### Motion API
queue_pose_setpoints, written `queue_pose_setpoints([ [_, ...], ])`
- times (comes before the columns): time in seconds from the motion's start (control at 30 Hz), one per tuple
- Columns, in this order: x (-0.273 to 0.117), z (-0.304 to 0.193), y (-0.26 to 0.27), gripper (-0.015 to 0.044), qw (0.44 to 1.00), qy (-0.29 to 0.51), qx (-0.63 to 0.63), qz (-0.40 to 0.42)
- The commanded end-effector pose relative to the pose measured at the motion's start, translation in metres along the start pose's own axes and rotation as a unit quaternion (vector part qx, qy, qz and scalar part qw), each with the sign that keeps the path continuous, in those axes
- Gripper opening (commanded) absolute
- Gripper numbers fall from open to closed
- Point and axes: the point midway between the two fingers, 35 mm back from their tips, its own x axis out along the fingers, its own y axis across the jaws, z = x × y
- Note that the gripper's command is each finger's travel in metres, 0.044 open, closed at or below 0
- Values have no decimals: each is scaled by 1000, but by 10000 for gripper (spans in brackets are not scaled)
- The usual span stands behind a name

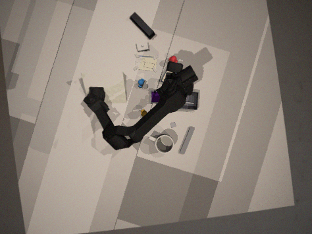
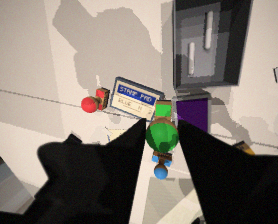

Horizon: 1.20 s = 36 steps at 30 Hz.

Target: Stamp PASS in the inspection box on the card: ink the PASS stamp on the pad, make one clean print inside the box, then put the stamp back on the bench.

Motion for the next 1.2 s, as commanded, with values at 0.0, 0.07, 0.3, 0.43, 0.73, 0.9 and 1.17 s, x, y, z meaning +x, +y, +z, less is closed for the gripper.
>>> queue_pose_setpoints([
  [0.0,-4,19,-26,0,1000,-6,2,-1],
  [0.07,-5,28,-39,0,1000,-6,3,-3],
  [0.3,-7,54,-91,0,1000,-9,5,-13],
  [0.43,-8,61,-111,0,1000,-9,6,-18],
  [0.73,0,61,-112,0,1000,-9,6,-18],
  [0.9,8,61,-113,0,1000,-9,6,-18],
  [1.17,21,61,-115,0,1000,-10,6,-18],
])
